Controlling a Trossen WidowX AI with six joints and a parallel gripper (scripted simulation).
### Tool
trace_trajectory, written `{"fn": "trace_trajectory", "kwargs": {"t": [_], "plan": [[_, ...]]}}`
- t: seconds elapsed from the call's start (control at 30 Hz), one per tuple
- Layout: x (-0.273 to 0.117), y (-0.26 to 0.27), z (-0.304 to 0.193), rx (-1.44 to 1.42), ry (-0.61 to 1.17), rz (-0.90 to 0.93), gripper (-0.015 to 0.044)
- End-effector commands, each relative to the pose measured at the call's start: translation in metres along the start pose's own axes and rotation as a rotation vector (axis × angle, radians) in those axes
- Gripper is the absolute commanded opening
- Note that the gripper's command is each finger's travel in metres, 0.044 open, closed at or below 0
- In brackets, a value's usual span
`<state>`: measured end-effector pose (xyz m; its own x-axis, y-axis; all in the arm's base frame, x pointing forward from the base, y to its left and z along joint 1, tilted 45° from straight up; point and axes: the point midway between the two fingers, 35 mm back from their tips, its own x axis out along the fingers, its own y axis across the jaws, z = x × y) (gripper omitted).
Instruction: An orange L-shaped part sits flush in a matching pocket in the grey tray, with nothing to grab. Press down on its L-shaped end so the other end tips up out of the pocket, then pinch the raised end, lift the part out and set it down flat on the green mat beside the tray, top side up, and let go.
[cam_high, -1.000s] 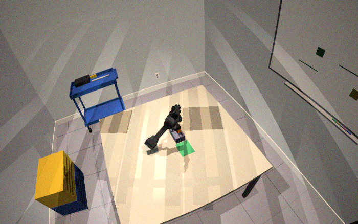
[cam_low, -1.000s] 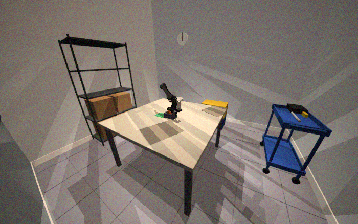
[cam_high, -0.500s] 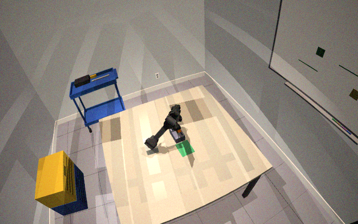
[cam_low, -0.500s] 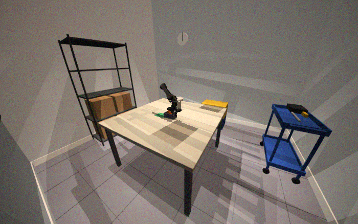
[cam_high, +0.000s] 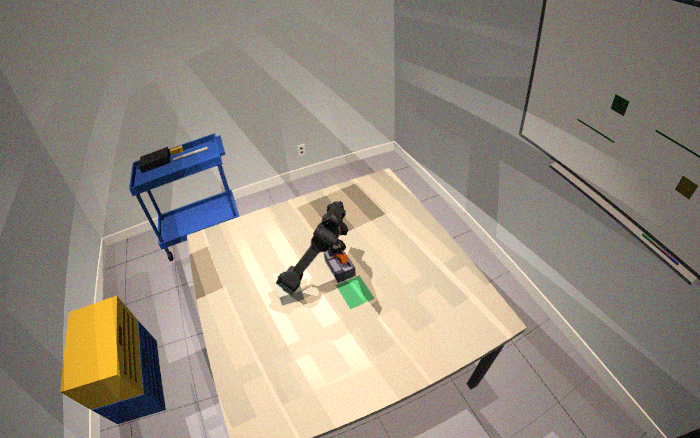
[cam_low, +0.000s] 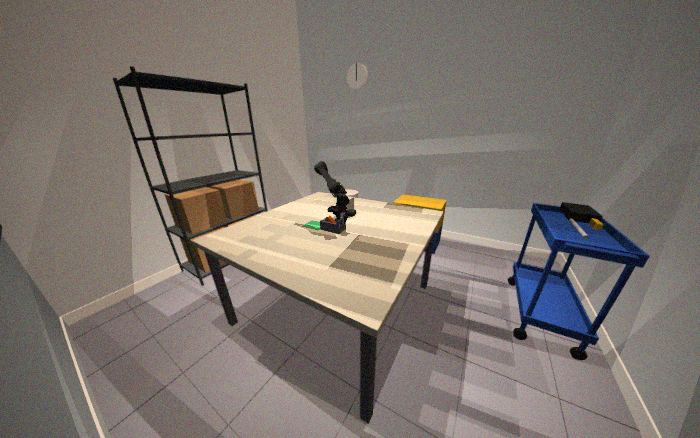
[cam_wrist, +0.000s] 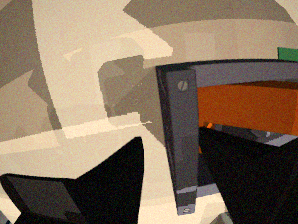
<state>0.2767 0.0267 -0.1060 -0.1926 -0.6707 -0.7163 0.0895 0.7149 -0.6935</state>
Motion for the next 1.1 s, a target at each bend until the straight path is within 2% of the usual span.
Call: {"fn": "trace_trajectory", "kwargs": {"t": [0.0, 0.07, 0.13, 1.07], "plan": [[-0.043, -0.002, 0.004, 0.011, -0.016, 0.014, 0.018], [-0.071, -0.007, 0.001, 0.01, -0.015, 0.014, 0.018], [-0.083, -0.009, 0.0, 0.01, -0.014, 0.013, 0.018], [-0.082, -0.007, 0.003, 0.009, -0.035, 0.023, 0.018]]}}
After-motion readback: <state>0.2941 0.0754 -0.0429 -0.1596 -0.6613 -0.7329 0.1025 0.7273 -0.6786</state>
